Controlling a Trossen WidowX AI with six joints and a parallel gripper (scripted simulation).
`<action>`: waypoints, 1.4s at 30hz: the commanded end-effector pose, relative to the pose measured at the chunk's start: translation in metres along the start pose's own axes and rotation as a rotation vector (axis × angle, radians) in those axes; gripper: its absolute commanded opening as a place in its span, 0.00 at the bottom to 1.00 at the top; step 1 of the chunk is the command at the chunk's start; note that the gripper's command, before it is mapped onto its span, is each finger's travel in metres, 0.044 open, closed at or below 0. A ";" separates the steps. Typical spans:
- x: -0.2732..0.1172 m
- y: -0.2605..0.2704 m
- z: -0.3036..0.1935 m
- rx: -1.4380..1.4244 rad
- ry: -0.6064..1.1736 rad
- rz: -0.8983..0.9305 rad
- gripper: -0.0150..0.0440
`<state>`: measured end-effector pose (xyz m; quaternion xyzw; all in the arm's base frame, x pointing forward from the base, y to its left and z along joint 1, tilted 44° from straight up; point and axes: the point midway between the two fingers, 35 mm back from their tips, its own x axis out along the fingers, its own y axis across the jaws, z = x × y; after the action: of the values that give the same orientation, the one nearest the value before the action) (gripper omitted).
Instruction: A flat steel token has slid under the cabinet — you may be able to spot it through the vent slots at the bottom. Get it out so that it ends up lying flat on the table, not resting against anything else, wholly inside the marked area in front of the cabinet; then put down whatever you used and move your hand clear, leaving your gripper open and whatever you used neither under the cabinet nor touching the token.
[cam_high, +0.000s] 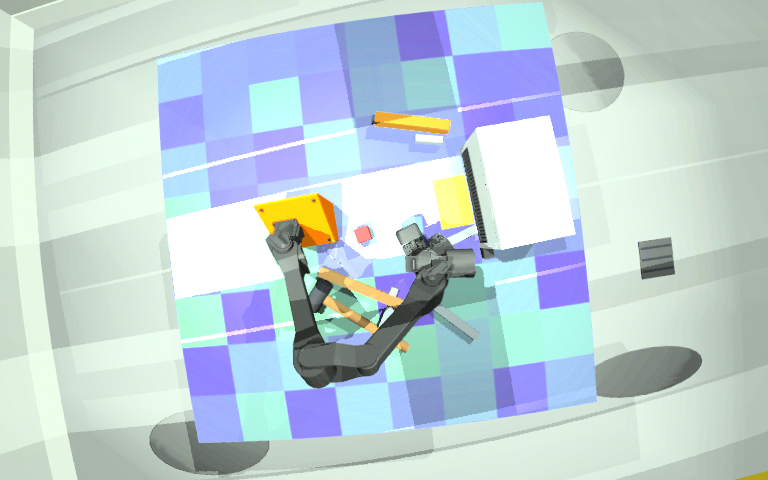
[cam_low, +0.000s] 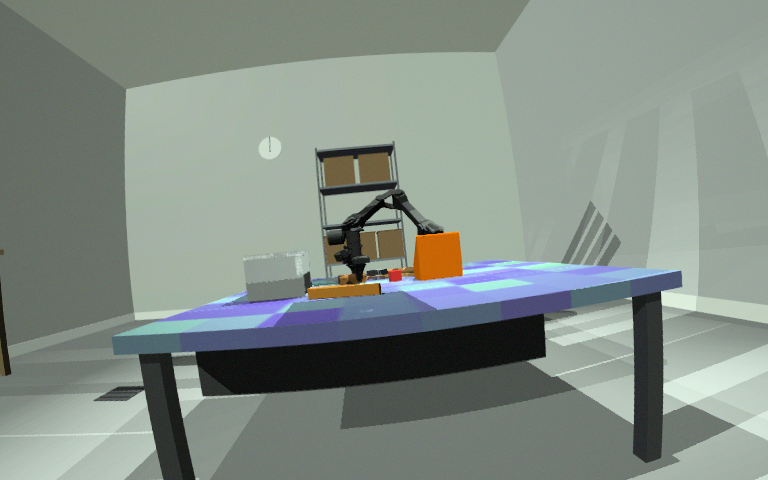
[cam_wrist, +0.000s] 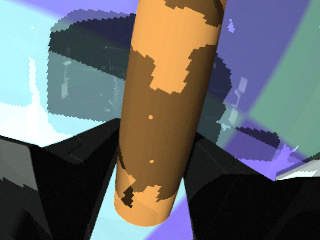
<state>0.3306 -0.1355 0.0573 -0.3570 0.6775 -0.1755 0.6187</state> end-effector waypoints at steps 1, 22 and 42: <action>0.001 0.000 -0.005 -0.004 0.002 0.003 0.25; 0.001 -0.001 -0.031 -0.004 0.003 0.002 0.25; 0.001 -0.002 -0.056 -0.005 0.004 0.002 0.25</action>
<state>0.2812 -0.1482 0.0681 -0.3572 0.6781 -0.1746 0.6181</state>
